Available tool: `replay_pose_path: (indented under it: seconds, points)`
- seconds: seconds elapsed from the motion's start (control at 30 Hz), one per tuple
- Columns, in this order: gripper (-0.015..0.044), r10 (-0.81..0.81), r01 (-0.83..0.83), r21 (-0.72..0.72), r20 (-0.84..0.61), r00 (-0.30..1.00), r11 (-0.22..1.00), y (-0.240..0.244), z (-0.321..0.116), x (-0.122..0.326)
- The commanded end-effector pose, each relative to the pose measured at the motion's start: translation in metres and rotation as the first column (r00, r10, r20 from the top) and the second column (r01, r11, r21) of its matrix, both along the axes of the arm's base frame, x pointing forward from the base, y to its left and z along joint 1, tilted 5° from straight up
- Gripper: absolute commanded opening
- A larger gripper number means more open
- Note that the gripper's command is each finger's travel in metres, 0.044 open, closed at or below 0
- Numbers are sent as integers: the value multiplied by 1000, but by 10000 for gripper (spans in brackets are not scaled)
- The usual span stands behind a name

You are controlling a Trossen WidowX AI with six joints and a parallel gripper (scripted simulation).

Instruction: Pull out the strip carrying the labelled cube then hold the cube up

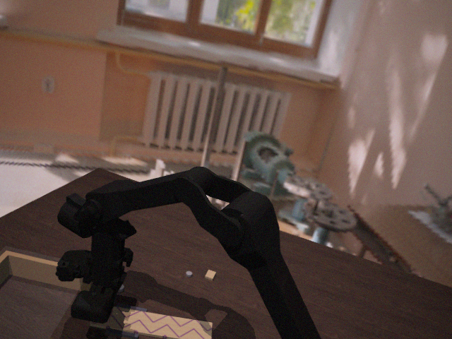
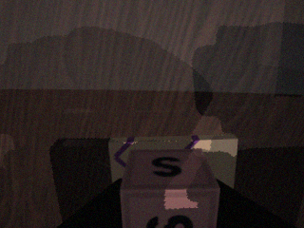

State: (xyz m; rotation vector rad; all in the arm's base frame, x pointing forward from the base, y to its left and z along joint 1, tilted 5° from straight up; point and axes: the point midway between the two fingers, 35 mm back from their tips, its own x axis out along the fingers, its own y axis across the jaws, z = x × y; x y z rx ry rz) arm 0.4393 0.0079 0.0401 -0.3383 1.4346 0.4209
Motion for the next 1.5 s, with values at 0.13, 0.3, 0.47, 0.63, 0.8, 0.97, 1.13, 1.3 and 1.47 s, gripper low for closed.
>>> replay_pose_path:
  seconds: [0.13, 0.3, 0.47, 0.63, 0.8, 0.97, 1.13, 1.3, 1.47]
  points:
    - [0, -1, 1, -3, -1, 1000, 1000, -2, 17, -25]
    - [0, -3, 3, -5, -3, 1000, 1000, -3, 28, -45]
    - [0, -3, 3, -6, -4, 1000, 1000, -4, 34, -60]
    - [0, -3, 3, -6, -5, 1000, 1000, -4, 34, -71]
    - [0, -3, 3, -6, -7, 1000, 1000, -5, 34, -89]
    - [0, -3, 3, -6, -8, 1000, 1000, -5, 32, -107]
    - [0, -3, 3, -6, -10, 1000, 1000, -5, 29, -125]
    - [0, -3, 3, -6, -11, 1000, 1000, -5, 27, -138]
    - [0, -3, 3, -6, -11, 1000, 1000, -7, 48, -139]
